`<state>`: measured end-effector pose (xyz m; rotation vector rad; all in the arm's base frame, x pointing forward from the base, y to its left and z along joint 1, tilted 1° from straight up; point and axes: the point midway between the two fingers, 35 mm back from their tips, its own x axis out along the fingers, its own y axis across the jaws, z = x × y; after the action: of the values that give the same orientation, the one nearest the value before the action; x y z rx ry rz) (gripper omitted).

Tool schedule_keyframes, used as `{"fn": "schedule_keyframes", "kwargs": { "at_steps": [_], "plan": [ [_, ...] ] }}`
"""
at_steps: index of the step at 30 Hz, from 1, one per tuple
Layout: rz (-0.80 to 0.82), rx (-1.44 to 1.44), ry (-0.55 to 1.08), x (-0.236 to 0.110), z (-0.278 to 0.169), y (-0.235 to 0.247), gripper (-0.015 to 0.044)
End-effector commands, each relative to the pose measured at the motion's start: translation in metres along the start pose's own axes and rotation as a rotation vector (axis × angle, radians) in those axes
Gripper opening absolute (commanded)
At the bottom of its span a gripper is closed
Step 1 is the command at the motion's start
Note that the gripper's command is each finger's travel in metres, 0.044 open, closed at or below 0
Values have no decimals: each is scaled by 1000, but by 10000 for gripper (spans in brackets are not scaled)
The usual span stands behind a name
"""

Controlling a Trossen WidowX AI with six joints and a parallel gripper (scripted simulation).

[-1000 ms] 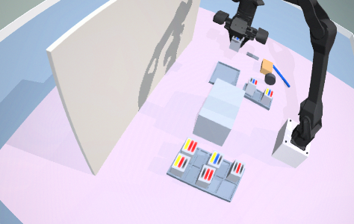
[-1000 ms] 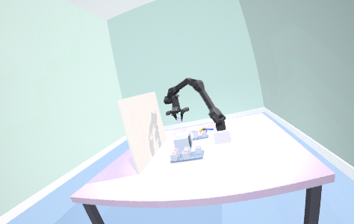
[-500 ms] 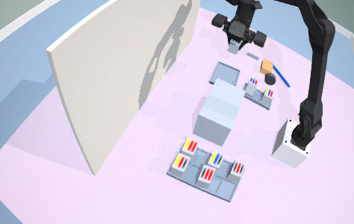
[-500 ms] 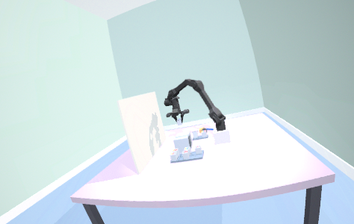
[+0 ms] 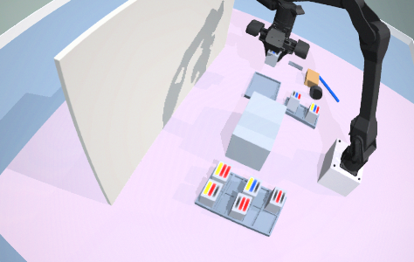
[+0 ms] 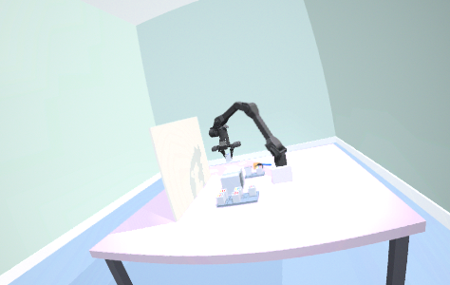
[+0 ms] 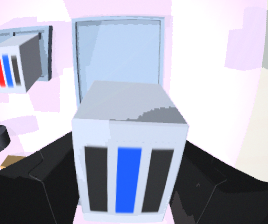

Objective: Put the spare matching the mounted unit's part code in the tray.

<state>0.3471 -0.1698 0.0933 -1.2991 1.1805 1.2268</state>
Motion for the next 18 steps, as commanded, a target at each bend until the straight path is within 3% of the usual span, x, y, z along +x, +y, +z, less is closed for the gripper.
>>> {"fn": "schedule_keyframes", "kwargs": {
  "at_steps": [1, 18],
  "plan": [
    [-2, -3, -2, 4, 0, -1, 0],
    [-2, -3, -2, 22, -1, -2, 0]
  ]
}}
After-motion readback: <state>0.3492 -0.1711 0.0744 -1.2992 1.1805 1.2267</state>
